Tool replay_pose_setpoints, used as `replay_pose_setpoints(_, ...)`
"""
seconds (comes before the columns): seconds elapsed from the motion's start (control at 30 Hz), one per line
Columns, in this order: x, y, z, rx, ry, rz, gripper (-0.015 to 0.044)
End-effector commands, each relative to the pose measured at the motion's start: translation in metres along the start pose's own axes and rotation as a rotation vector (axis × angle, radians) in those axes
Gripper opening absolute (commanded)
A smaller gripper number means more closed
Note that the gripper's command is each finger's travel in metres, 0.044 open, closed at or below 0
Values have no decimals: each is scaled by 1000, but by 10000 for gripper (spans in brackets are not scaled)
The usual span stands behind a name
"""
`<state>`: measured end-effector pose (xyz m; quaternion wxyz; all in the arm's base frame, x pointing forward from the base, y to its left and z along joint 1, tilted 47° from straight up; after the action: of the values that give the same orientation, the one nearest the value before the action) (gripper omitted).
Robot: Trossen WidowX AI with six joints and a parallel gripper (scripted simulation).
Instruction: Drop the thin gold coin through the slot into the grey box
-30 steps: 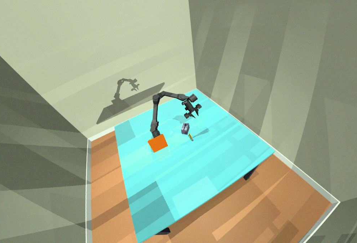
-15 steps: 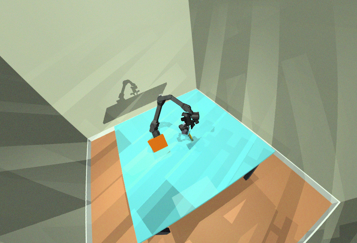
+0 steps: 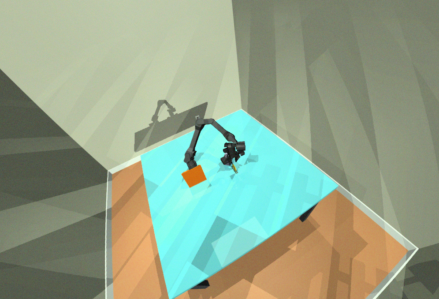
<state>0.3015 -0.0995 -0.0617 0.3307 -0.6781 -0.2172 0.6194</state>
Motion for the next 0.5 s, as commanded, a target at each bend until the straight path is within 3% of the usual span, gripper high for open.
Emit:
replay_pose_setpoints(0.0,12,0,3,8,-8,-9,161)
replay_pose_setpoints(0.47,29,0,2,10,-8,-8,161)
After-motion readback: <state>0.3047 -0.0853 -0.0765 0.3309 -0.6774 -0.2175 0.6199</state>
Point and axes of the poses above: the point midway between the two fingers, 35 mm back from their tips, its own x axis out along the fingers, its own z axis across the jaws, y = z × x, the point moved 2 cm from there along -x, back along the fingers, and after that the axes turned 1 degree about x, right-handed, at the moved point
